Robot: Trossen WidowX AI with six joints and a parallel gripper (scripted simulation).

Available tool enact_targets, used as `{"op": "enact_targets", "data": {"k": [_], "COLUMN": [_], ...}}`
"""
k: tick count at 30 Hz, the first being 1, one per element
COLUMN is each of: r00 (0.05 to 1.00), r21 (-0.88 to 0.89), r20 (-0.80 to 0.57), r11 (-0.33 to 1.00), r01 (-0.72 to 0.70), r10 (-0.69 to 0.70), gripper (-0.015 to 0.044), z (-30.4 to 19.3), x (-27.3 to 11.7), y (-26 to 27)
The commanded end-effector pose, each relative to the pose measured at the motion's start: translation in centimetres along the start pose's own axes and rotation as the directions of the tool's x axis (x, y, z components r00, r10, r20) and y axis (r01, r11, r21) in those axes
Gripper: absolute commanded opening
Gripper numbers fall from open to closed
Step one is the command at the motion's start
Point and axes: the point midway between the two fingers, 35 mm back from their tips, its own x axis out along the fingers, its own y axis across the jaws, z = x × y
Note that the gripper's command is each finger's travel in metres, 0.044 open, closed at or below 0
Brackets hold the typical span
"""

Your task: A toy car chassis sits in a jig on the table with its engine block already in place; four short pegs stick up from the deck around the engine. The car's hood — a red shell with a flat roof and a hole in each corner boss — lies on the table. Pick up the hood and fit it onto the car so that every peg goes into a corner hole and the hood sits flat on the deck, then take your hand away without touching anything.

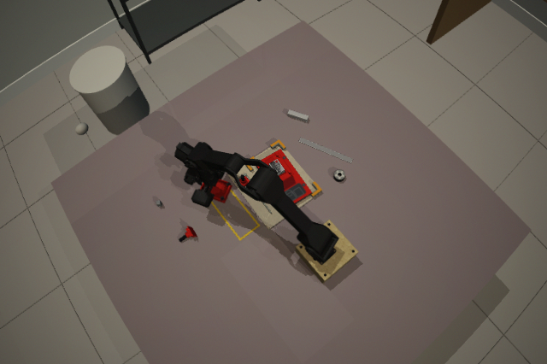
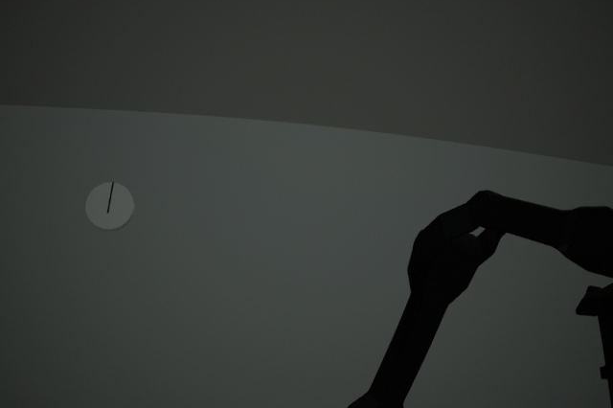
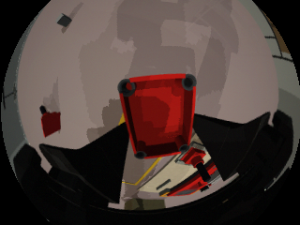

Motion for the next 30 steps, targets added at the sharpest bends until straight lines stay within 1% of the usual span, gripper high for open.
{"op": "enact_targets", "data": {"k": [1,5,15,16,30], "r00": [1.0,1.0,1.0,1.0,1.0], "r21": [0.0,0.0,0.0,0.0,0.0], "r20": [0.0,0.0,0.0,0.0,0.0], "r11": [1.0,1.0,1.0,1.0,1.0], "r01": [0.0,0.0,0.0,0.0,0.0], "r10": [0.0,0.0,0.0,0.0,0.0], "gripper": [0.0302,0.0275,0.0012,0.0,0.0], "z": [0.0,0.0,0.0,0.0,0.0], "x": [0.0,0.0,-0.9,-1.0,-4.2], "y": [0.0,0.0,0.0,0.0,0.0]}}
